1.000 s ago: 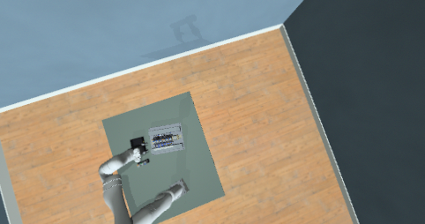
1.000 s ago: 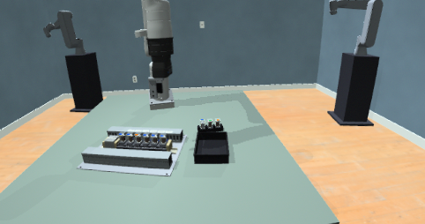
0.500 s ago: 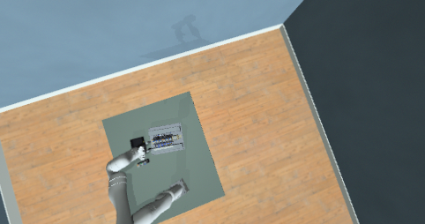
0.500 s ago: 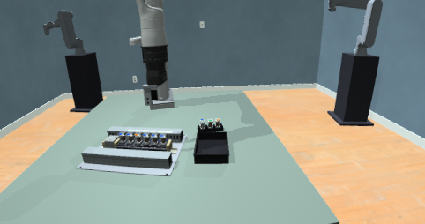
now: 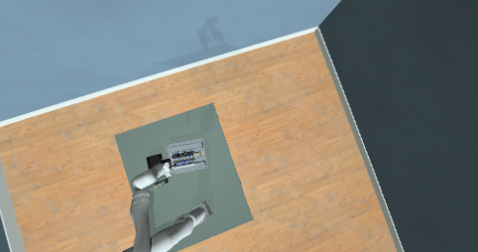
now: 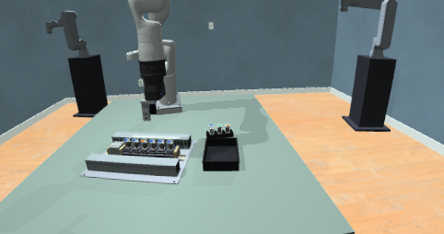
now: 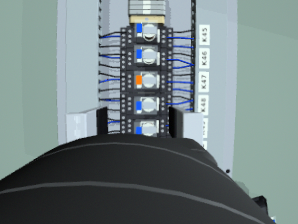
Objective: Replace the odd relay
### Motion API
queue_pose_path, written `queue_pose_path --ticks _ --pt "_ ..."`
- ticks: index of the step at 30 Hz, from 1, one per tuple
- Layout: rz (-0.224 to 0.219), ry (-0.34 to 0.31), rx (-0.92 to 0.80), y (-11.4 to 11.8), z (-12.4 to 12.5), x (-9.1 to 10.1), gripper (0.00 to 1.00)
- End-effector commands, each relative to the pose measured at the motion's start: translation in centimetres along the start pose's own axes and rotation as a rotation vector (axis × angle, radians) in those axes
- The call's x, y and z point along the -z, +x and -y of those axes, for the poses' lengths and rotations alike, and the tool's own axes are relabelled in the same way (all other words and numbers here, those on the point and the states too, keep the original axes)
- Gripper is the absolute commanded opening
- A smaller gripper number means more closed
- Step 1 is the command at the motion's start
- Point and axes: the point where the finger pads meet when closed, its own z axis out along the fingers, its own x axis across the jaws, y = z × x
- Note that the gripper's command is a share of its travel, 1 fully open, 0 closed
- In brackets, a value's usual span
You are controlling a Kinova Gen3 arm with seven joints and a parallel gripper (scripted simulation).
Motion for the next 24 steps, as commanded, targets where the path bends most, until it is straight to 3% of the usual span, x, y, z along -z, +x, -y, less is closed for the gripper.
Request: queue_pose_path --ticks 1,7,10,24 --pt "-0.012 0.004 -0.009 0.3 1.0 -1.0 1.0" --pt "-0.015 0.005 -0.011 0.4 2.6 -2.8 1.0" --pt "-0.005 0.003 -0.006 0.2 2.4 -2.6 1.0" --pt "-0.015 0.005 -0.011 0.6 5.0 -5.6 1.0"
